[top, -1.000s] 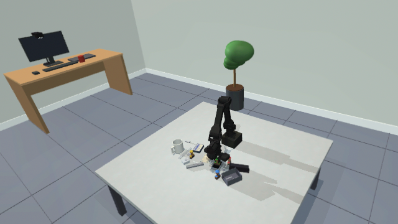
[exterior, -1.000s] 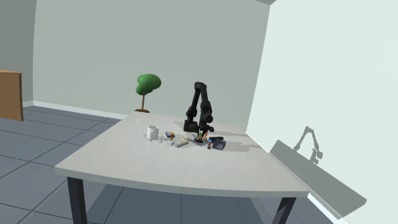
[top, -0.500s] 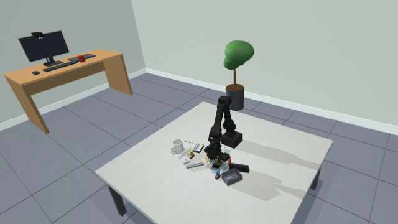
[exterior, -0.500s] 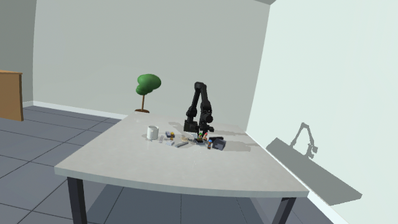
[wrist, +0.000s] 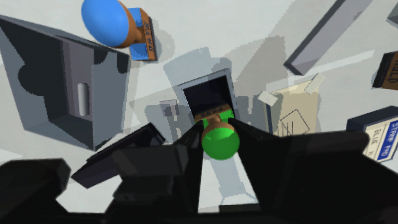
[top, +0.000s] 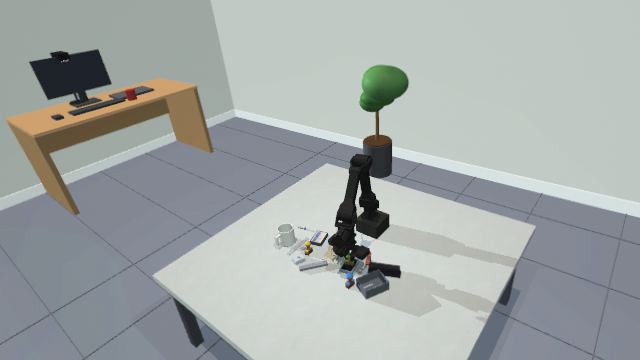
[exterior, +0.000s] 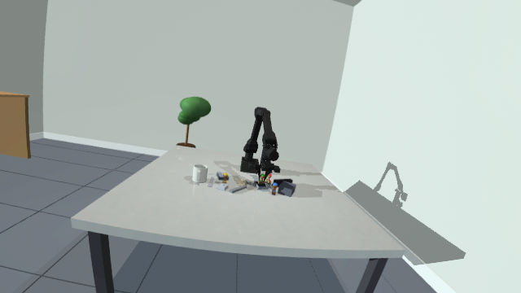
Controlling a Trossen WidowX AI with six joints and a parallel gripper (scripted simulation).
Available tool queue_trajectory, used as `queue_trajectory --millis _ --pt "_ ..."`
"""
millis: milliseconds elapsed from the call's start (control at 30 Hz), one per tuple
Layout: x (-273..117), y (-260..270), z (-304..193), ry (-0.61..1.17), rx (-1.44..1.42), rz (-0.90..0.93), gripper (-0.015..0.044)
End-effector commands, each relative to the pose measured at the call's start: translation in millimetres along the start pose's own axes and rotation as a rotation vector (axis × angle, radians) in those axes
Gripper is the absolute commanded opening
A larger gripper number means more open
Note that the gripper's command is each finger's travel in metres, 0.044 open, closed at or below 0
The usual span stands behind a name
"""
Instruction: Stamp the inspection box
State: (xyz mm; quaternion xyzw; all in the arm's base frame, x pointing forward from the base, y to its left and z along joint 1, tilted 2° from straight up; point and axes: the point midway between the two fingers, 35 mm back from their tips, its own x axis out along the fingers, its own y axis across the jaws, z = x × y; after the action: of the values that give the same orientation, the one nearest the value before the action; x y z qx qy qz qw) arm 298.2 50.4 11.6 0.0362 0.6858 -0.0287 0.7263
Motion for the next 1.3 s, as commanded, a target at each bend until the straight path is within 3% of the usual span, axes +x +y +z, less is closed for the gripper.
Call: queue_trajectory --millis 0,1267 --pt "1 0 1 -0.005 0.001 -0.002 0.0" --pt "-29 0 2 -0.006 0.001 -0.002 0.0"
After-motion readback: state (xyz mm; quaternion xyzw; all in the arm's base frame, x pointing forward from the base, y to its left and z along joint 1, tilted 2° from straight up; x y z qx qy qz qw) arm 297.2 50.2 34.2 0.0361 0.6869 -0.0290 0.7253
